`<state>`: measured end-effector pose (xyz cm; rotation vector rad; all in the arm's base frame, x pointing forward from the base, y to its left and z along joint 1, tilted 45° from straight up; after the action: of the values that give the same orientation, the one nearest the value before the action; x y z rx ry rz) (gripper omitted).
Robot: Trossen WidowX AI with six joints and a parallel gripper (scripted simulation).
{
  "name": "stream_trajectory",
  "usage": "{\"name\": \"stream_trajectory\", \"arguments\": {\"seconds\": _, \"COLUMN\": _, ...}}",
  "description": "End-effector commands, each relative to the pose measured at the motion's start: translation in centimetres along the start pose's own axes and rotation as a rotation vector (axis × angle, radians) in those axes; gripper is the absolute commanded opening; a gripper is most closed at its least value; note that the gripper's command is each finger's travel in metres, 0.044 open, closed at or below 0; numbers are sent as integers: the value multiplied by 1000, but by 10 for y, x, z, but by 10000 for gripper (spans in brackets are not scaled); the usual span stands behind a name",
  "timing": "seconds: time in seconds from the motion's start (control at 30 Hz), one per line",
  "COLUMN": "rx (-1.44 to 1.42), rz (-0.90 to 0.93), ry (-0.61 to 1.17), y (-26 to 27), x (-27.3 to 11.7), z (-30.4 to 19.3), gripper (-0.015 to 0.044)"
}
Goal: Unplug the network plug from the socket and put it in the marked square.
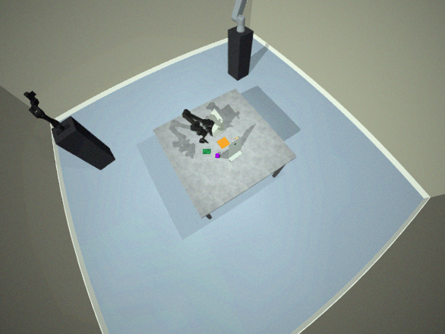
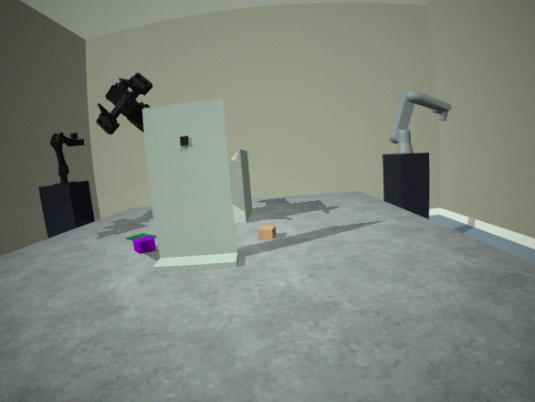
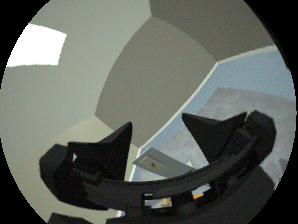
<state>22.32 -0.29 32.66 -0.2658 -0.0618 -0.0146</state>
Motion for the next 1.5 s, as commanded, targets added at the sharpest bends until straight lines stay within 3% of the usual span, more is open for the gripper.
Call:
{"name": "stream_trajectory", "arguments": {"seconds": 0.0, "rx": 3, "rz": 1, "ry": 1, "y": 0, "x": 1, "z": -1, "gripper": 374}}
{"name": "stream_trajectory", "arguments": {"seconds": 0.3, "rx": 141, "rz": 24, "ry": 48, "y": 15, "x": 26, "z": -40, "gripper": 156}}
{"name": "stream_trajectory", "arguments": {"seconds": 0.87, "rx": 418, "rz": 52, "ry": 155, "y": 48, "x": 45, "z": -124, "gripper": 156}}
{"name": "stream_trajectory", "arguments": {"seconds": 1.47, "rx": 704, "rz": 50, "ry": 281, "y": 78, "x": 24, "z": -201, "gripper": 156}}
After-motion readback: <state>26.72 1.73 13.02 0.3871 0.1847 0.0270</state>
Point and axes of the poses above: the point midway between the two fingers, 35 mm back from their tips, its own x axis out along the fingers, its own y axis across the jaws, z = x × y, the point moved 9 cm from there along -x, back along the fingers, and after that the axes turned 15 degrees about -x, right-handed, at the moved point
